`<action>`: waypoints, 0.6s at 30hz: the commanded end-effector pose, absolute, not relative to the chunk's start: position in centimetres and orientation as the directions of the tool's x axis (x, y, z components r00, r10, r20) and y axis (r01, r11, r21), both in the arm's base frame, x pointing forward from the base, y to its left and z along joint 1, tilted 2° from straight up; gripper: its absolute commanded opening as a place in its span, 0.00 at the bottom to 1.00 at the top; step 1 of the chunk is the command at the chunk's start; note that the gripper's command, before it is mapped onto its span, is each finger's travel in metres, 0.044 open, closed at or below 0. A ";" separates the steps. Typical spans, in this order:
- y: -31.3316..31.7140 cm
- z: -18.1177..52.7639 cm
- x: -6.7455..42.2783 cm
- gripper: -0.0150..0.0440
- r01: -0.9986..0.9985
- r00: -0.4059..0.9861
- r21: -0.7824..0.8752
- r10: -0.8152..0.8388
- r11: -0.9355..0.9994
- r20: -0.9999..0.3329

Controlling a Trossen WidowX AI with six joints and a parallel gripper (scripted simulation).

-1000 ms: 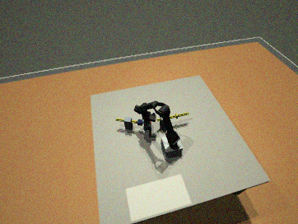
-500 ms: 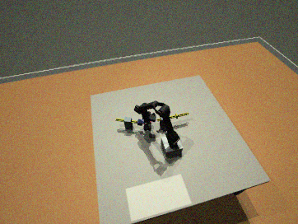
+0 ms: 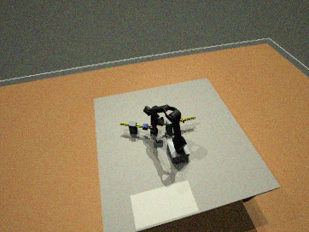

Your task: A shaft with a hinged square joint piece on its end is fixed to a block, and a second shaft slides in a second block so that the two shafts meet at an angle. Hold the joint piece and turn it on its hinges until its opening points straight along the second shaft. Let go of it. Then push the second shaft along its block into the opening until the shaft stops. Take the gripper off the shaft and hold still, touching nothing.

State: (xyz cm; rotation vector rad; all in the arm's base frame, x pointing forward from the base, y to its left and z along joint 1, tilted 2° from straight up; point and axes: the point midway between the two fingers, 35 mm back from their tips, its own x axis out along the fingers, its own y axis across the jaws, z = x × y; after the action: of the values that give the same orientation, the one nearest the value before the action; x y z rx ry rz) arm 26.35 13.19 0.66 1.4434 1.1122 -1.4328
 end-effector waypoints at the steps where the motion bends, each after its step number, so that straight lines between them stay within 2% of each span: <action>1: 13.0 1.6 26.3 1.00 0.957 0.017 -0.035 0.175 -0.288 -0.984; 5: 12.8 2.4 26.3 1.00 0.959 0.063 -0.017 0.272 -0.282 -0.960; 18: 12.9 2.7 26.5 1.00 0.971 0.061 -0.004 0.261 -0.240 -0.963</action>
State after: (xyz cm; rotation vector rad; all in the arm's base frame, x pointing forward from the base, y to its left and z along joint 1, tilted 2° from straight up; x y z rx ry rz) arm 26.34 12.84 2.43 1.6380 1.2486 -1.2519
